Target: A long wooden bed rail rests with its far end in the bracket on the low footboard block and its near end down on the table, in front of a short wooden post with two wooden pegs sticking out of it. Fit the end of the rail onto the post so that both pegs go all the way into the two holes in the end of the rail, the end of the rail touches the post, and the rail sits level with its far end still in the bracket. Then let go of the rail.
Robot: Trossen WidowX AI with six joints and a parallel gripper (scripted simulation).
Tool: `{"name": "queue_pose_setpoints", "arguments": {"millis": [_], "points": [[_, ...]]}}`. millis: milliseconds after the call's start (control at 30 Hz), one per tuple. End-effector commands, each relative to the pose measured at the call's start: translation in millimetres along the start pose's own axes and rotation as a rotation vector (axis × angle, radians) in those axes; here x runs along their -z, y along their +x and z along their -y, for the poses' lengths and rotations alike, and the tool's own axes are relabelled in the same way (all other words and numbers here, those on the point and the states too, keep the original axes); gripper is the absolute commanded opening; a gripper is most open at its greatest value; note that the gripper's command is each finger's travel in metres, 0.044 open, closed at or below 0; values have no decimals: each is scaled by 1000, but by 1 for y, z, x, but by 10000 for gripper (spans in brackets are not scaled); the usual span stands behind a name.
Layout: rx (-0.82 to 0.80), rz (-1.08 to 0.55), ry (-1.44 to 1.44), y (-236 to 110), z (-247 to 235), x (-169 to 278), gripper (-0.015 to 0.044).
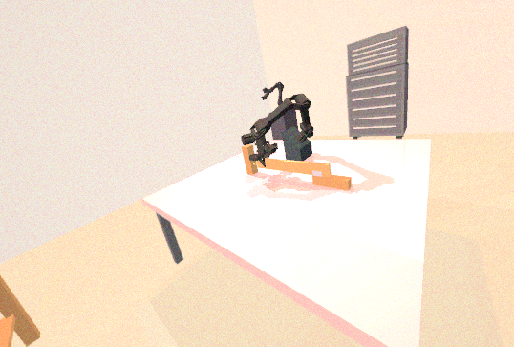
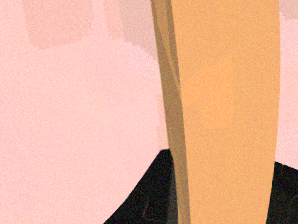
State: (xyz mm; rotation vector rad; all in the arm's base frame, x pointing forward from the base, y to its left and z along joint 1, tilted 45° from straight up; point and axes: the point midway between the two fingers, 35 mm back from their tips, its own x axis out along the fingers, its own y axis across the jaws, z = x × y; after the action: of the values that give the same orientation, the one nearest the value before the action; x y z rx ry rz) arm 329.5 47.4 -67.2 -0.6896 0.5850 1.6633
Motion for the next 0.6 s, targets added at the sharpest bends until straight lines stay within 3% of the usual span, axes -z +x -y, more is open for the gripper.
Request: {"name": "queue_pose_setpoints", "arguments": {"millis": [0,567], "points": [[14,2,0,-7,2,1,0],[14,3,0,-3,1,1,0]]}}
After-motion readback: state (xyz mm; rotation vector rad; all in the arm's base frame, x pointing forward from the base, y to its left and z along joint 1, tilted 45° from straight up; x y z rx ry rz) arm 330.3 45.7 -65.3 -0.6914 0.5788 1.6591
